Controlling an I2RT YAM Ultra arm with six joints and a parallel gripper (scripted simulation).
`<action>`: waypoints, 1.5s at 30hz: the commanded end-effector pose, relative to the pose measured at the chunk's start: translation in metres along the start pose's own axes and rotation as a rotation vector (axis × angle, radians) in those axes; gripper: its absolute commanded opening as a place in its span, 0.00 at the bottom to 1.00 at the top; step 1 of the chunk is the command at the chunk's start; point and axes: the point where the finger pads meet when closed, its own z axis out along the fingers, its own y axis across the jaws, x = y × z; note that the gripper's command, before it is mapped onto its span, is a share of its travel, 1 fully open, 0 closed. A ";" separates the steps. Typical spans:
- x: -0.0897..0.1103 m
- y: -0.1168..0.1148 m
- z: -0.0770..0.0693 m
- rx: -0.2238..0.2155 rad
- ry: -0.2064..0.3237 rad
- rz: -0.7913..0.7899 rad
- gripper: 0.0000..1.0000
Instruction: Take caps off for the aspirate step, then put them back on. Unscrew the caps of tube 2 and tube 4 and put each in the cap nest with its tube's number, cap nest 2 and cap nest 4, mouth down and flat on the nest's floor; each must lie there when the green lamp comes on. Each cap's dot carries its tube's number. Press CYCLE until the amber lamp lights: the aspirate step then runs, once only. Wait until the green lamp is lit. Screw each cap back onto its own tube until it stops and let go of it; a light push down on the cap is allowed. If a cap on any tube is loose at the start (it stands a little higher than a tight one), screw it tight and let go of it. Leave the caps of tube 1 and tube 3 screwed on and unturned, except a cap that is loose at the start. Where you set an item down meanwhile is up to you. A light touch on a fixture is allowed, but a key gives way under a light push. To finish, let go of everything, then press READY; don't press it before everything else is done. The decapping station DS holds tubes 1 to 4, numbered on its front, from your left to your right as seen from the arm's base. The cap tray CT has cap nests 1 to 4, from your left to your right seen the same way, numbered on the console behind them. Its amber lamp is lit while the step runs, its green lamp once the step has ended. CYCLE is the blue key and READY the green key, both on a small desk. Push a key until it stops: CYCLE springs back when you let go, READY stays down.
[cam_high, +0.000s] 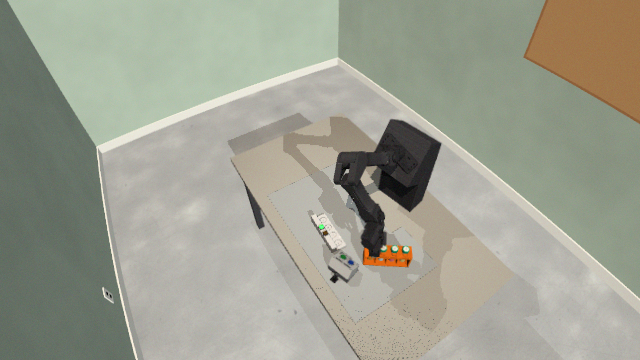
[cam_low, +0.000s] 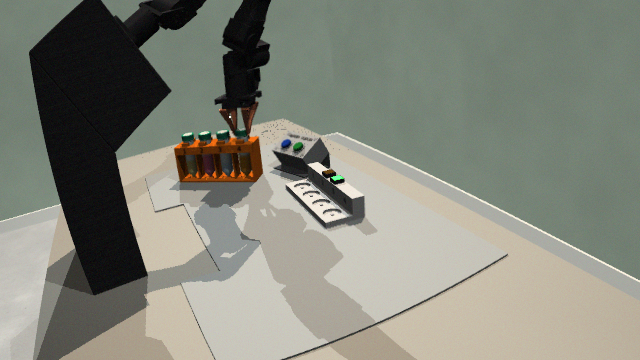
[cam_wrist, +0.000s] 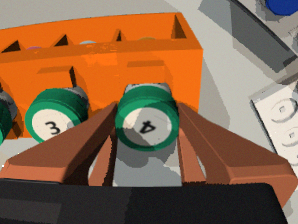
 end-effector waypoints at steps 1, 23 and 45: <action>-0.002 0.000 -0.002 -0.001 -0.008 -0.003 0.00; -0.002 0.000 -0.001 -0.003 -0.008 0.463 0.00; -0.002 0.000 -0.001 -0.004 -0.008 0.782 0.49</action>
